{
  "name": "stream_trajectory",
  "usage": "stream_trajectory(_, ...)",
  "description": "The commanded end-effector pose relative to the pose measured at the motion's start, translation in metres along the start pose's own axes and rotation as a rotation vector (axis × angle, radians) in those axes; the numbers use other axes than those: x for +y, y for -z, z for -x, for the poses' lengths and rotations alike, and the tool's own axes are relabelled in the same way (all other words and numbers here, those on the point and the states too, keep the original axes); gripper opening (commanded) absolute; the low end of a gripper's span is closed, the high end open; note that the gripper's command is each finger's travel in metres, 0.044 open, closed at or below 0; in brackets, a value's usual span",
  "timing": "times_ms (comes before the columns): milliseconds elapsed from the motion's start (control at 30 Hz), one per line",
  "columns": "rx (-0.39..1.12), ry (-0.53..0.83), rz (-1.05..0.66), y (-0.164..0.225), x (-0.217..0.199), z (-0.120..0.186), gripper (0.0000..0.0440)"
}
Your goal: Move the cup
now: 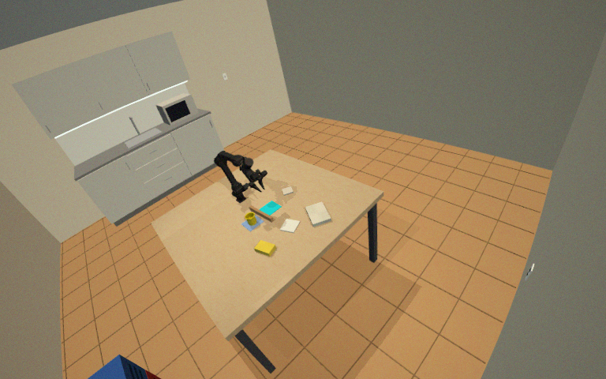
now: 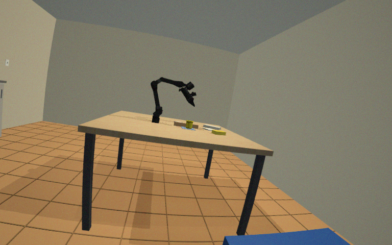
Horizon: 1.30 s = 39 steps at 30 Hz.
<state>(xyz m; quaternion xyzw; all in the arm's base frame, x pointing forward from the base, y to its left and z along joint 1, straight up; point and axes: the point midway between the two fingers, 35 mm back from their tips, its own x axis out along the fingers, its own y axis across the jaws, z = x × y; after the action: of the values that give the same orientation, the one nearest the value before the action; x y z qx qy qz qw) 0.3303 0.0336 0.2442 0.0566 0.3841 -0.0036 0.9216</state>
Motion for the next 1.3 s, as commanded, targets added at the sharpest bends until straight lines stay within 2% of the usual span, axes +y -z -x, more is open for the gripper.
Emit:
stream_trajectory(0,0.045,0.014,0.000,0.003,-0.002,-0.003,0.0116)
stream_trajectory(500,0.268,0.070,0.040,0.019,-0.013,-0.008,0.0129)
stream_trajectory(1267,0.589,0.131,0.155,0.049,-0.054,-0.027,0.0120)
